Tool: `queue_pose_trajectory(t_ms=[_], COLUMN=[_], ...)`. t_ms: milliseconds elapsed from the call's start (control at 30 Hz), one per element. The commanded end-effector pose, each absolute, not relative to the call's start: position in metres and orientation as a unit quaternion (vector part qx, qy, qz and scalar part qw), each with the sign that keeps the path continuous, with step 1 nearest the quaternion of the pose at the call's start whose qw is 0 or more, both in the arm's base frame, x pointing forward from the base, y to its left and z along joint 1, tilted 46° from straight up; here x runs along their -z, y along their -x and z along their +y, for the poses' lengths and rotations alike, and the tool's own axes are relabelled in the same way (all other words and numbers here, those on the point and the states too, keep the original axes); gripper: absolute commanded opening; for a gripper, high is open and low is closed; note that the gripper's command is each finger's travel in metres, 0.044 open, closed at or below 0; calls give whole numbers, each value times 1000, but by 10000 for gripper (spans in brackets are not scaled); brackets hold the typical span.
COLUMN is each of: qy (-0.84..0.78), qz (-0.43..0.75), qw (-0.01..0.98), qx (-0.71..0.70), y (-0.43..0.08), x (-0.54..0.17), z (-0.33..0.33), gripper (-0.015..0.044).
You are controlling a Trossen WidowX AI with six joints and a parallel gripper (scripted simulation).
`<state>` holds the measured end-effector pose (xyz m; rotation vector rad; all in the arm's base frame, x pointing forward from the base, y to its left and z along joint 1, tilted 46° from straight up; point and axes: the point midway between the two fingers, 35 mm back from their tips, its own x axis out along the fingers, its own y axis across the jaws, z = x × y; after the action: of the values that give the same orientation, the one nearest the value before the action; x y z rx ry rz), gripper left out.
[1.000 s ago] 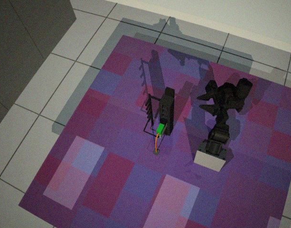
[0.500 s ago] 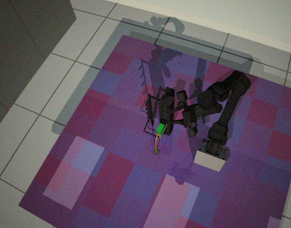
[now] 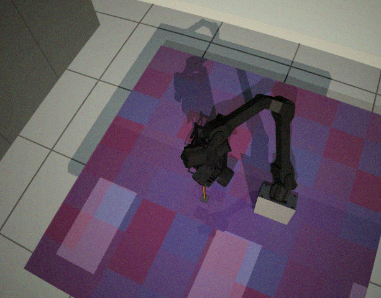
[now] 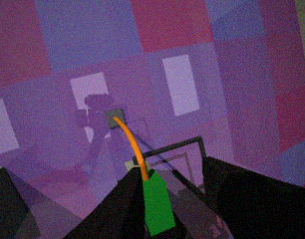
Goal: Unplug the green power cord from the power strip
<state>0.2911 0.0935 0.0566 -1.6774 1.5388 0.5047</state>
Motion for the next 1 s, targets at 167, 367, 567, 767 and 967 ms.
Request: queue_pose_trajectory(t_ms=[167,367,567,767,967], qy=[617,617,617,617,617], qz=[689,690,690,690,690], qw=[298,298,298,297,297], qx=[-236,-236,-236,-236,-235], y=[-292,-291,-290,-290,-288], x=[-27,-29,-36,-42,-49], z=[56,54,48,41,35], gripper=[160,160,160,160,160])
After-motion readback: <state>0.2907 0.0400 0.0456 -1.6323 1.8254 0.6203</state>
